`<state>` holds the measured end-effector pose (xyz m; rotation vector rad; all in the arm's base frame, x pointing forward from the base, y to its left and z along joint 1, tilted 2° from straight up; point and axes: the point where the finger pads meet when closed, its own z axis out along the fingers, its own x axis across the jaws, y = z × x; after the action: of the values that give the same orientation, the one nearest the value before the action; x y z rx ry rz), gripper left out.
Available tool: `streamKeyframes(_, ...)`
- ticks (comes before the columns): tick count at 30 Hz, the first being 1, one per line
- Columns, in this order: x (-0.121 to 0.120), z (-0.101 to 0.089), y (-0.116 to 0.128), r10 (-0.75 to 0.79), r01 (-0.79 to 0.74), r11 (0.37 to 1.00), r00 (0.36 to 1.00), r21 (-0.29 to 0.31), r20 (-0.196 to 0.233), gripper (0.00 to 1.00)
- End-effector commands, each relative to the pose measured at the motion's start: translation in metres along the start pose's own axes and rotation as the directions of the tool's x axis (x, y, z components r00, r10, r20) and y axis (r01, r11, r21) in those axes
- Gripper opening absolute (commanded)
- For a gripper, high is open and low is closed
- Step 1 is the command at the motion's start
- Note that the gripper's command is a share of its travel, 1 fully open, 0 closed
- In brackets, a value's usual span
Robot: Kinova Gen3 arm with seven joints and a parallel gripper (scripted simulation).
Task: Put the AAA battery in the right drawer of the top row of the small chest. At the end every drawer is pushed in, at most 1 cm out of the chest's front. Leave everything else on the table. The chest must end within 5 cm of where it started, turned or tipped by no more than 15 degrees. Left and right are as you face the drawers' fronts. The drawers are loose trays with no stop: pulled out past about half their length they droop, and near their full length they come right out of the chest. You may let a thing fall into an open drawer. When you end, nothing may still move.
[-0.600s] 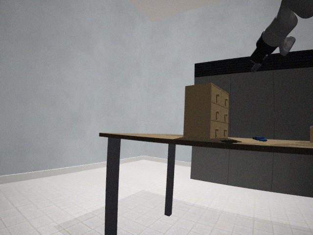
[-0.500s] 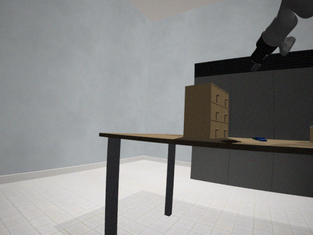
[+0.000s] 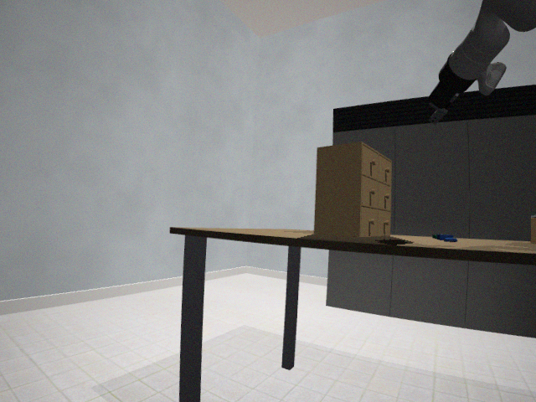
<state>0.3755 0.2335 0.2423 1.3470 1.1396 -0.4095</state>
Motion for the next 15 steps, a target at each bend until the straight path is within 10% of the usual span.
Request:
streamKeyframes(1,-0.001,0.001,0.0,0.003,-0.003,1.0,1.0,0.004,-0.002,1.0)
streamKeyframes(7,-0.01,0.024,0.0,0.034,-0.033,0.995,0.999,0.092,-0.015,1.0)
streamKeyframes(15,-0.05,0.098,-0.012,0.171,-0.141,0.904,0.985,0.403,-0.039,1.0)
